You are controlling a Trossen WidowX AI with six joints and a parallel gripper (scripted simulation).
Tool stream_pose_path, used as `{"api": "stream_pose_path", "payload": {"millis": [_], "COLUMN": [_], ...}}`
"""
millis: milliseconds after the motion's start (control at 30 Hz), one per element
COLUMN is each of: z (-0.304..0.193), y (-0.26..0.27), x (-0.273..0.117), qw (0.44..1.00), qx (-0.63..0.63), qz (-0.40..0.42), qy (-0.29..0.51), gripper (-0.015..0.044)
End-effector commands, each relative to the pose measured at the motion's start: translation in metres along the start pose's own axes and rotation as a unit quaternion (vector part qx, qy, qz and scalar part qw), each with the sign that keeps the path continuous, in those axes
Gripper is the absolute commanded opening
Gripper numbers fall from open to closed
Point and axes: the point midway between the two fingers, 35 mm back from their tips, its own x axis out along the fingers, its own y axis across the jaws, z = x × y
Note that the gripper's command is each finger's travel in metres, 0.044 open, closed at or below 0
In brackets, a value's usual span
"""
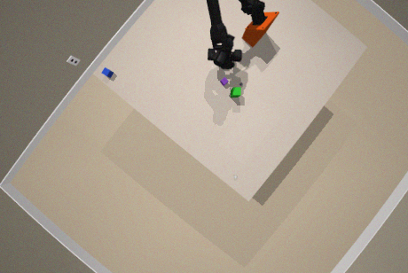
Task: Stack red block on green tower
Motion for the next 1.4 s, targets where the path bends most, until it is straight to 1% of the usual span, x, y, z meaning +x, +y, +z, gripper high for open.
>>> {"api": "stream_pose_path", "payload": {"millis": [0, 833, 1333, 1367], "z": [-0.003, -0.005, -0.005, -0.005], "y": [0.002, 0.002, 0.002, 0.002], "x": [0.008, 0.047, 0.048, 0.048], "qw": [1.000, 1.000, 1.000, 1.000], "qx": [-0.005, -0.005, -0.005, -0.005], "qz": [-0.001, -0.002, -0.002, -0.002], "qy": [0.006, 0.007, 0.007, 0.007], "gripper": [0.0440, 0.0440, 0.0440, 0.0414]}}
